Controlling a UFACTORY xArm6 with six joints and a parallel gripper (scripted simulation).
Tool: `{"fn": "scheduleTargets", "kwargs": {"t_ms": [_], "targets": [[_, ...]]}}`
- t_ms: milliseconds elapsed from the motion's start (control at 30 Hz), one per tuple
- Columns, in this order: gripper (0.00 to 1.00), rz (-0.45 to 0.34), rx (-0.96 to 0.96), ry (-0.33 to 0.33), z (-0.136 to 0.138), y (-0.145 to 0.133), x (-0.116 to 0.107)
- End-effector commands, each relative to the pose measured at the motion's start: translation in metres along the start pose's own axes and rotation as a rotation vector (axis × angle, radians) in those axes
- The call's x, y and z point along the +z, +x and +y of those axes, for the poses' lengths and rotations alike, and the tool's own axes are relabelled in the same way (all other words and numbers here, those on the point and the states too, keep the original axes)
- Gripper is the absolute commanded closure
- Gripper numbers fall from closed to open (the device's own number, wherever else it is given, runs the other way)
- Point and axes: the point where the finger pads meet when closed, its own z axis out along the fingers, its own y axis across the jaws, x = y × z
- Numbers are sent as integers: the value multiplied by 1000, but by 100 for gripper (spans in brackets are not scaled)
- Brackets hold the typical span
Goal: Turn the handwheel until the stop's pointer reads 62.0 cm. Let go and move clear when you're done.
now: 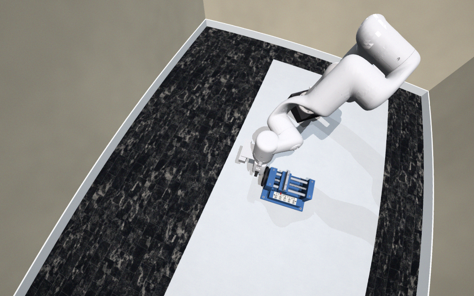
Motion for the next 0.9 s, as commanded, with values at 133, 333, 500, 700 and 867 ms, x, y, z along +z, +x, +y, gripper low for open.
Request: {"fn": "scheduleTargets", "kwargs": {"t_ms": [133, 333, 500, 700, 867], "targets": [[94, 0, 0, 2, -4, 0, 15], [94, 0, 0, 2, -11, 0, 24], [94, 0, 0, 2, -17, 0, 28], [94, 0, 0, 2, -29, 0, 32], [94, 0, 0, 2, -39, 0, 31]]}}
